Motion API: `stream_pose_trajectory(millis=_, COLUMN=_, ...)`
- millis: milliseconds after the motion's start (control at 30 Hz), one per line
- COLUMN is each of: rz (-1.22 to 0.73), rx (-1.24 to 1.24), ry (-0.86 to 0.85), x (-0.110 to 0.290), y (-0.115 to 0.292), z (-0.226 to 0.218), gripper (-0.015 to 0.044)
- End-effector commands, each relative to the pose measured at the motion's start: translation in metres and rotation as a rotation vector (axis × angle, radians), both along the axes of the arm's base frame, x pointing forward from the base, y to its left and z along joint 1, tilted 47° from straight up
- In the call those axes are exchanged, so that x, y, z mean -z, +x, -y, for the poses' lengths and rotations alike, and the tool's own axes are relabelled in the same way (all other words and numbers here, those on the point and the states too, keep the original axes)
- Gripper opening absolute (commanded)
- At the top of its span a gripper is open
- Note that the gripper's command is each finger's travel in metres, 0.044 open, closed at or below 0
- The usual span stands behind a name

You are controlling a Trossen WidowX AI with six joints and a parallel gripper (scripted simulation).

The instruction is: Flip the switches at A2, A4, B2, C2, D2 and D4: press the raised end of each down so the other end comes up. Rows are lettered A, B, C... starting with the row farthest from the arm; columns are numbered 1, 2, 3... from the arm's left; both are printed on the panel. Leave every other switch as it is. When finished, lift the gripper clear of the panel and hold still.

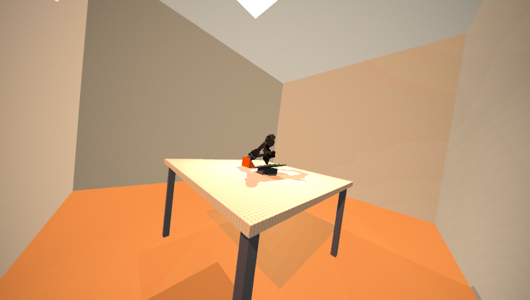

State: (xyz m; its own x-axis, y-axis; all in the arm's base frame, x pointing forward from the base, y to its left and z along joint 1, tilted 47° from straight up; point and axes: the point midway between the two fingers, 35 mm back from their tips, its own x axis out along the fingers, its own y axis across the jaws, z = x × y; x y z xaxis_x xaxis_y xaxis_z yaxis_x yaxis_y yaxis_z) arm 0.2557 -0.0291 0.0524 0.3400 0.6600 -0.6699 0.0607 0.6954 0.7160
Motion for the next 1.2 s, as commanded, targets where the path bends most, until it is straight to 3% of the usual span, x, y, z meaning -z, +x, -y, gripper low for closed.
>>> stream_pose_trajectory(millis=0, rz=0.001, rx=0.005, ry=0.006, x=-0.0002, y=0.0008, z=-0.0006, gripper=0.0)
stream_pose_trajectory(millis=1167, rz=0.001, rx=0.005, ry=0.006, x=0.0029, y=0.0025, z=-0.0037, gripper=0.0)
